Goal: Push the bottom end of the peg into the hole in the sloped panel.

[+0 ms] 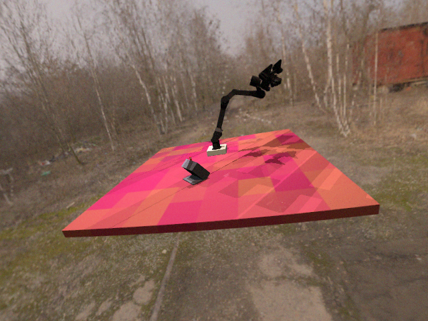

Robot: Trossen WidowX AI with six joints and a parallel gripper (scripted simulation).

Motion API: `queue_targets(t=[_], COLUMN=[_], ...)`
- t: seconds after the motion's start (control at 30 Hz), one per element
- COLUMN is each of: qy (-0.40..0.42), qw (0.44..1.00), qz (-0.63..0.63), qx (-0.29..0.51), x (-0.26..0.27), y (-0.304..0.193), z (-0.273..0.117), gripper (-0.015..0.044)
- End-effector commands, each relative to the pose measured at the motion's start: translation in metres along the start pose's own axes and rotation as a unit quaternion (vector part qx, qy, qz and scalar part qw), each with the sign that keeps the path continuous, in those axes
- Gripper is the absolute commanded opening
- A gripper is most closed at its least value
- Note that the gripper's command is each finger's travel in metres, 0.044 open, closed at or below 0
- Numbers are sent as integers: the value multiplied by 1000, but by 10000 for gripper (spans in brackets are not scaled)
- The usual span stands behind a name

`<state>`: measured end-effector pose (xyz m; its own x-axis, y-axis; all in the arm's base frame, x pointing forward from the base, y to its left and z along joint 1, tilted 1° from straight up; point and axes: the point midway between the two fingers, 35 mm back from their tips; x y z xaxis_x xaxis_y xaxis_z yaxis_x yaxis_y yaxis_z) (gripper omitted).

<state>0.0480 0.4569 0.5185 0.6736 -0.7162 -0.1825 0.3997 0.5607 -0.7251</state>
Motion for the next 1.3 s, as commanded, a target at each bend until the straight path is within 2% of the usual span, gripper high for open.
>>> queue_targets(t=[0.0, 0.33, 0.6, 0.97, 1.27], qy=[-4, 2, -9, 18, 21], qw=[998, 983, 945, 913, 851], qz=[-61, -183, -322, -401, -515], qx=[-9, -33, -62, -73, -100], x=[10, 41, 70, 122, 166], y=[13, 40, 70, 78, 91], z=[9, 30, 50, 69, 83], gripper=[440, 440, 440, 440, 440])
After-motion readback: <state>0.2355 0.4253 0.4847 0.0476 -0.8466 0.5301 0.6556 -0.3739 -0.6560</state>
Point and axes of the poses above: the point midway between the two fingers, 35 mm back from their tips, its own z axis out along the fingers, its own x axis across the jaws, y = z × x, and after that the axes turned 8 degrees about -z, right-handed
